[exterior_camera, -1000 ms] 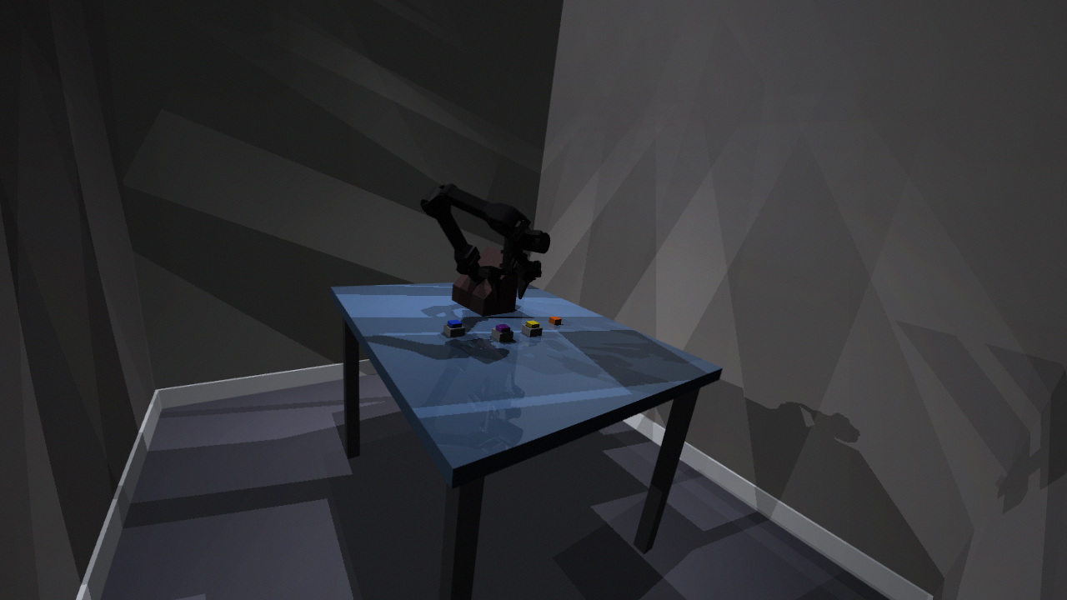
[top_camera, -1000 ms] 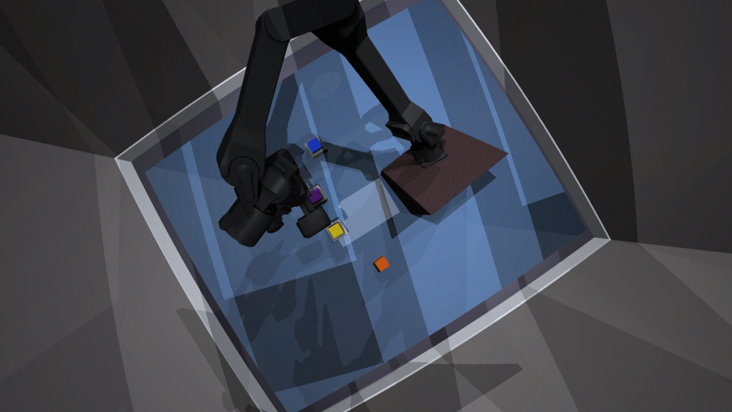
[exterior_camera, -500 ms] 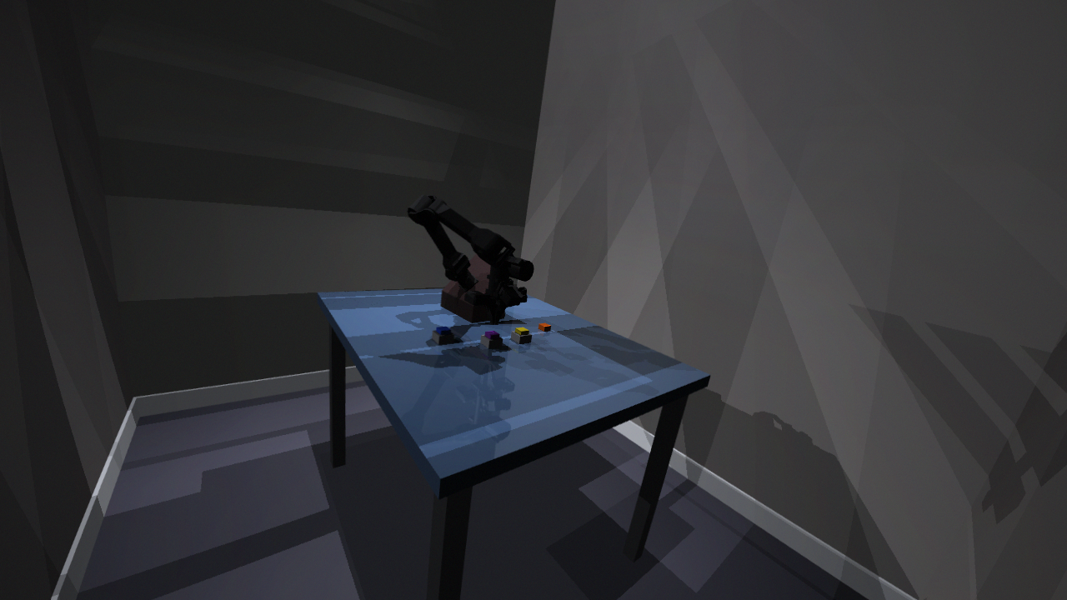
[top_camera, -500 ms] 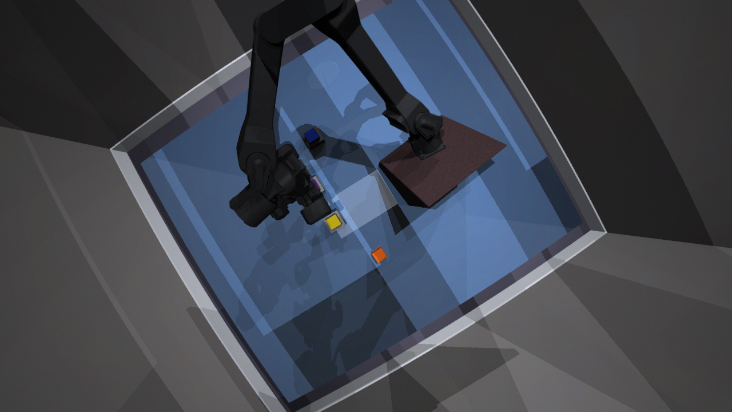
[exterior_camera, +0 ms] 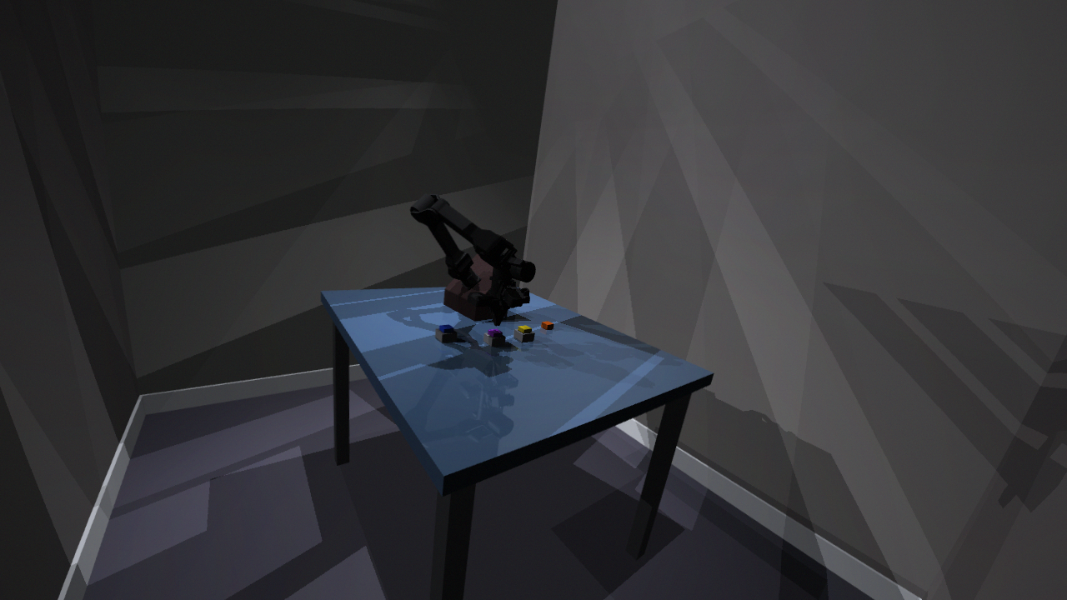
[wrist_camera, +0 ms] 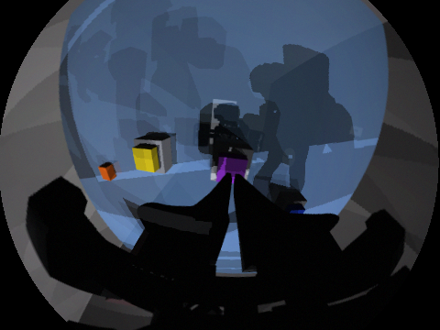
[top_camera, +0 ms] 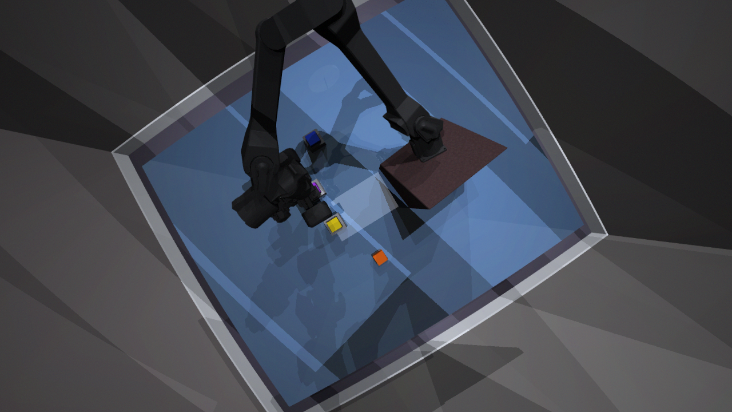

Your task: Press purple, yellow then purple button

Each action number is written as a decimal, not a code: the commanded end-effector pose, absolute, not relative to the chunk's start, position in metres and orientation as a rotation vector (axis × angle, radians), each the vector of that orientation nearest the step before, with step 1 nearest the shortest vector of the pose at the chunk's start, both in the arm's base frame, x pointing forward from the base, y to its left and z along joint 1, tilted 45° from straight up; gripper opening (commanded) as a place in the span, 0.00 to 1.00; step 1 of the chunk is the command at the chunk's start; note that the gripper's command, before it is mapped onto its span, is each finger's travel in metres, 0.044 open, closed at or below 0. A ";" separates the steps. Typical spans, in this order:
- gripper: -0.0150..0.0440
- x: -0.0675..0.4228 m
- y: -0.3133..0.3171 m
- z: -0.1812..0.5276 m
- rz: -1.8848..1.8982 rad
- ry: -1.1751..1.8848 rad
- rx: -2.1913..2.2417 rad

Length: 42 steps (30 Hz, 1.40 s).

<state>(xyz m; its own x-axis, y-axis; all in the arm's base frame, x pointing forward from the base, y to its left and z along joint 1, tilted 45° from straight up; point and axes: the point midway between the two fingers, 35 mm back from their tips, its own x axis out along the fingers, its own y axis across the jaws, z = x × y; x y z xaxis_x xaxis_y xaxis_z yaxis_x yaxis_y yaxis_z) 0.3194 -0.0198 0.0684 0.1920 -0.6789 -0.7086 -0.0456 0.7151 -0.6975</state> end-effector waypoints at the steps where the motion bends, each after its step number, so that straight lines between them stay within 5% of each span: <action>1: 0.29 0.318 -0.027 0.062 -0.500 1.332 -0.685; 42: 0.29 0.315 -0.016 0.073 -0.500 1.332 -0.685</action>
